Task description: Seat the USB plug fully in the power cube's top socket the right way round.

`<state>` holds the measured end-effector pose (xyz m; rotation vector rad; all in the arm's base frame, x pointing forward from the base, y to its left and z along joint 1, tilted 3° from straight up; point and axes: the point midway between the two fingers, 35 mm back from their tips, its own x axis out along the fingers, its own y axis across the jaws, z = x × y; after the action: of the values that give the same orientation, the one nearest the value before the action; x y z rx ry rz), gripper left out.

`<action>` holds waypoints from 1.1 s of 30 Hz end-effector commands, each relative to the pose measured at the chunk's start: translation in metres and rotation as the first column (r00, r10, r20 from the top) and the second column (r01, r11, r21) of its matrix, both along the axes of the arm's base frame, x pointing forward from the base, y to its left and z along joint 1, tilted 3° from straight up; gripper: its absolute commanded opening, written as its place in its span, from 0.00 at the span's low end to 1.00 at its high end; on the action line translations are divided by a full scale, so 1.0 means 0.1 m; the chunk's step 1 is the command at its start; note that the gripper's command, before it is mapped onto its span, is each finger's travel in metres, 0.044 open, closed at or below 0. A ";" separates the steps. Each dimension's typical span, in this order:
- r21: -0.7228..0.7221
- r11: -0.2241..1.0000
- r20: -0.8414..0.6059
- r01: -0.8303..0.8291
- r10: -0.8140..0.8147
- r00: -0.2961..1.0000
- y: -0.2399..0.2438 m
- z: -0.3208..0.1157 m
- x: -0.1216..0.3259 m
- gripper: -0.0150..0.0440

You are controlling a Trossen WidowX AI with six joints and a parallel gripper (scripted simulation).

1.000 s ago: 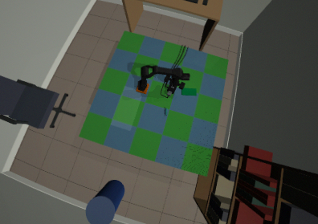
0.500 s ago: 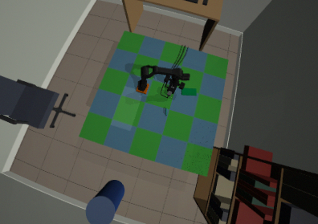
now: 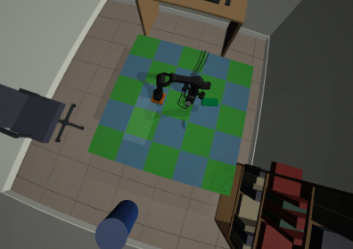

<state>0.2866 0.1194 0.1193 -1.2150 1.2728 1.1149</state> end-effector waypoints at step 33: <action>-0.004 1.000 0.003 -0.005 0.005 1.000 -0.01 -0.05 0.01 0.25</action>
<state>0.2867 0.1191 0.1154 -1.2157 1.2733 1.1144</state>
